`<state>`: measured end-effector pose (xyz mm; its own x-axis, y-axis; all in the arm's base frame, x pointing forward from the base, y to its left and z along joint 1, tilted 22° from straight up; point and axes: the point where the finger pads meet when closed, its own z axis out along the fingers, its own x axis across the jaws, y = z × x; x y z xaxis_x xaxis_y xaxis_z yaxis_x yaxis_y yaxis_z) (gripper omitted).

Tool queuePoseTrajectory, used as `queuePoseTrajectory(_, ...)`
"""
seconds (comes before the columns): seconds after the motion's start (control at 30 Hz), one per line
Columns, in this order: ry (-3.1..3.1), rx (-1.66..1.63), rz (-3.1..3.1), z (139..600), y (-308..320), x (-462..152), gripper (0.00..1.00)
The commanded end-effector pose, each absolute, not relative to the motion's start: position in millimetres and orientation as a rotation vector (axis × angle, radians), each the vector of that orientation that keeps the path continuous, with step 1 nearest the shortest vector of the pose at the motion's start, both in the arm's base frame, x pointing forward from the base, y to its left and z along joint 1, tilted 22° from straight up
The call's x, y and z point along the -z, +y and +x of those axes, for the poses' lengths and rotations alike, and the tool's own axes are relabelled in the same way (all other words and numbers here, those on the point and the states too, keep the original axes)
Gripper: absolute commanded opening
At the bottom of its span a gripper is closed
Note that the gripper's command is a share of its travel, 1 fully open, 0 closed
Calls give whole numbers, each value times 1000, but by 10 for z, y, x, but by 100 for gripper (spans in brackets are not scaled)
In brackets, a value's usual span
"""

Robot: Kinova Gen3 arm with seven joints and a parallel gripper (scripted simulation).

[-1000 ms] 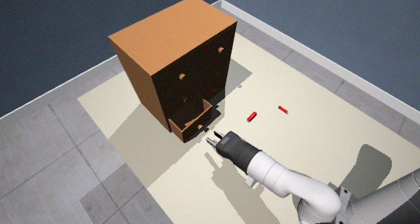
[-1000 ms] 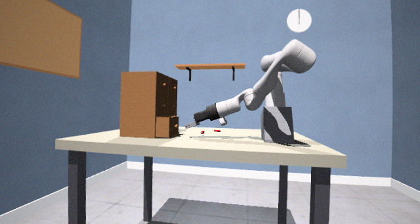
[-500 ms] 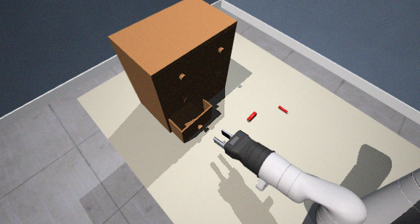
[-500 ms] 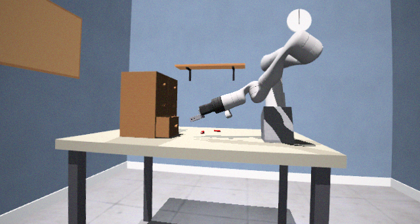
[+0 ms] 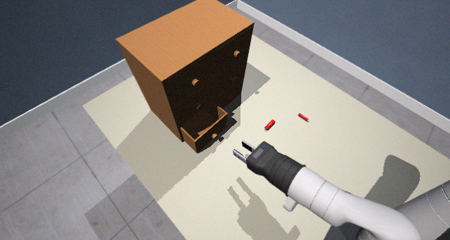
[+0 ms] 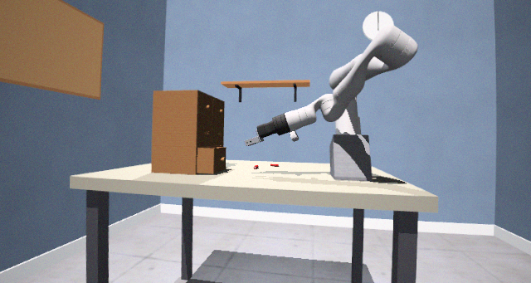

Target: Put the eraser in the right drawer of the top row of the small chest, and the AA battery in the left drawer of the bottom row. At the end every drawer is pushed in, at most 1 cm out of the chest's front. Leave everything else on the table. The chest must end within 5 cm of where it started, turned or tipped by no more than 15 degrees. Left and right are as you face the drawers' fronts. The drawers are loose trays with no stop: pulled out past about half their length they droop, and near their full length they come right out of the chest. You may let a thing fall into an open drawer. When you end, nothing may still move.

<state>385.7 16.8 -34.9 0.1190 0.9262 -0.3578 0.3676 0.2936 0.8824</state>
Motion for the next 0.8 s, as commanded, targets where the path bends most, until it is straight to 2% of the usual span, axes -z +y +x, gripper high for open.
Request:
queuePoseTrajectory(0.0,1451,-639,1275,3829,203,314,67)
queuePoseTrajectory(0.77,1439,-641,1284,3826,205,309,67)
